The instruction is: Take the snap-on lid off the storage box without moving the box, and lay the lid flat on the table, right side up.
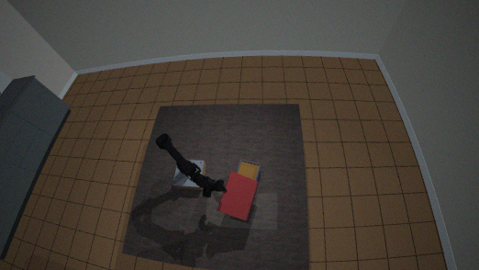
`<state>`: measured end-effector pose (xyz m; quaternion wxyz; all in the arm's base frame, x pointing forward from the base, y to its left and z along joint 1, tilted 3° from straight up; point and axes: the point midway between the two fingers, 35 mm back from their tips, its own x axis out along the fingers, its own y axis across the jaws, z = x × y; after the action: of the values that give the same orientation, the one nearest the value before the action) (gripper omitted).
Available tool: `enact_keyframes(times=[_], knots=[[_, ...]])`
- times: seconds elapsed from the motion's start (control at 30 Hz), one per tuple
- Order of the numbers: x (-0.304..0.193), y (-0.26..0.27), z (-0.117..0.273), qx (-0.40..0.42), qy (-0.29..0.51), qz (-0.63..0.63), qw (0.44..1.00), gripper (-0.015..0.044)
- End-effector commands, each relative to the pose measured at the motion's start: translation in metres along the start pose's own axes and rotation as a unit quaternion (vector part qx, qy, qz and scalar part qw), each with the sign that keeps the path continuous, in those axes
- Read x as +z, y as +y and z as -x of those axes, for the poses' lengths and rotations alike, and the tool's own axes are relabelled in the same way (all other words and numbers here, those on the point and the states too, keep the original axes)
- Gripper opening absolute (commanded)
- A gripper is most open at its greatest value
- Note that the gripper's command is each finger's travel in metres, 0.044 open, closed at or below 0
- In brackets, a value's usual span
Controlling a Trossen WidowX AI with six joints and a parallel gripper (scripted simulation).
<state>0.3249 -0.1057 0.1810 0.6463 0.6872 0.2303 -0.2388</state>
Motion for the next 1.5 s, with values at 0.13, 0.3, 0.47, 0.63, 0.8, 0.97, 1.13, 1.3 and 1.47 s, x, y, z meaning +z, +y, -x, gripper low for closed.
enact_keyframes(times=[0.13,0.3,0.47,0.63,0.8,0.97,1.13,1.3,1.47], knots=[[0.015,0.001,0.0,0.001,0.001,0.002,1.0,0.0],[0.025,0.001,0.001,0.001,0.001,0.002,1.0,0.0],[0.035,0.0,0.001,0.001,0.001,0.002,1.0,0.0],[0.045,0.0,0.002,0.001,0.001,0.003,1.0,0.0],[0.055,-0.001,0.002,0.001,0.0,0.003,1.0,0.0],[0.065,-0.001,0.003,0.001,0.0,0.003,1.0,0.0],[0.075,-0.001,0.003,0.001,0.0,0.003,1.0,0.0],[0.085,-0.002,0.004,0.001,0.0,0.004,1.0,0.0],[0.095,-0.002,0.004,0.001,0.0,0.004,1.0,0.0]])
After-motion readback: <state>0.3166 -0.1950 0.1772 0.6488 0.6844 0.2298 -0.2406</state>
